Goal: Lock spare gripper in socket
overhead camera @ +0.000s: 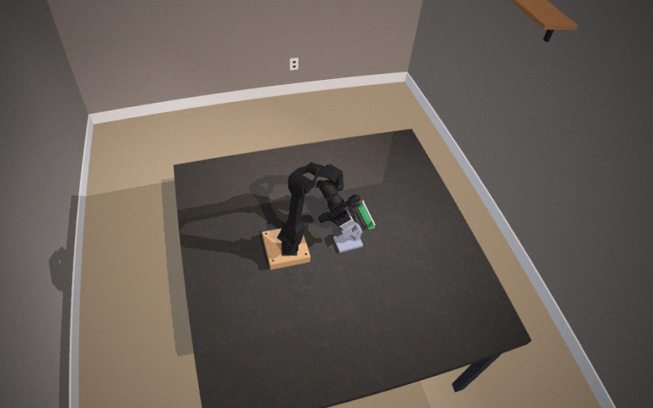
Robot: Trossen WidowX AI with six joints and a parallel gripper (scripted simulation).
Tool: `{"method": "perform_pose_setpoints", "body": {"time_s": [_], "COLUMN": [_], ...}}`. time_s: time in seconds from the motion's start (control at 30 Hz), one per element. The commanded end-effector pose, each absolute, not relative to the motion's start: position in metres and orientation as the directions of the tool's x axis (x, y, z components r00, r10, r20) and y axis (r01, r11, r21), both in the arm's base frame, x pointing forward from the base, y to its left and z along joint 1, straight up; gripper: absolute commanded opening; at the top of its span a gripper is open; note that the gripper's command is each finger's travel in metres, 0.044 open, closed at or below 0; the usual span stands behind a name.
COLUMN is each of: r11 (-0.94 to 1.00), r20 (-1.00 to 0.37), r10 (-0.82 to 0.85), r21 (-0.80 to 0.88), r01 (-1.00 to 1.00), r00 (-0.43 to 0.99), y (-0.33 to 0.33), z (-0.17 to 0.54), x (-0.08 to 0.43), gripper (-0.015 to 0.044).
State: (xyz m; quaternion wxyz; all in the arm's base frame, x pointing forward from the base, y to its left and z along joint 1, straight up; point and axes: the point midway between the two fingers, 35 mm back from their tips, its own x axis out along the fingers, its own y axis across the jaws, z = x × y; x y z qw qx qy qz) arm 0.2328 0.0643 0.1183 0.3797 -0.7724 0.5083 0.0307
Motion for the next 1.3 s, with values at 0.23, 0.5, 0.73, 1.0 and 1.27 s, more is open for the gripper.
{"method": "perform_pose_setpoints", "body": {"time_s": [0.23,0.5,0.73,1.0,1.27], "r11": [-0.204,-0.204,-0.204,-0.204,-0.203], "r20": [-0.425,-0.425,-0.425,-0.425,-0.425], "r10": [-0.763,-0.763,-0.763,-0.763,-0.762], "r21": [-0.558,-0.558,-0.558,-0.558,-0.559], "r01": [-0.805,-0.805,-0.805,-0.805,-0.804], "r00": [0.488,0.488,0.488,0.488,0.488], "y": [0.066,0.067,0.069,0.071,0.072], "z": [0.107,0.098,0.091,0.082,0.076], "x": [0.242,0.247,0.253,0.259,0.263], "gripper": [0.0,0.0,0.0,0.0,0.0]}}
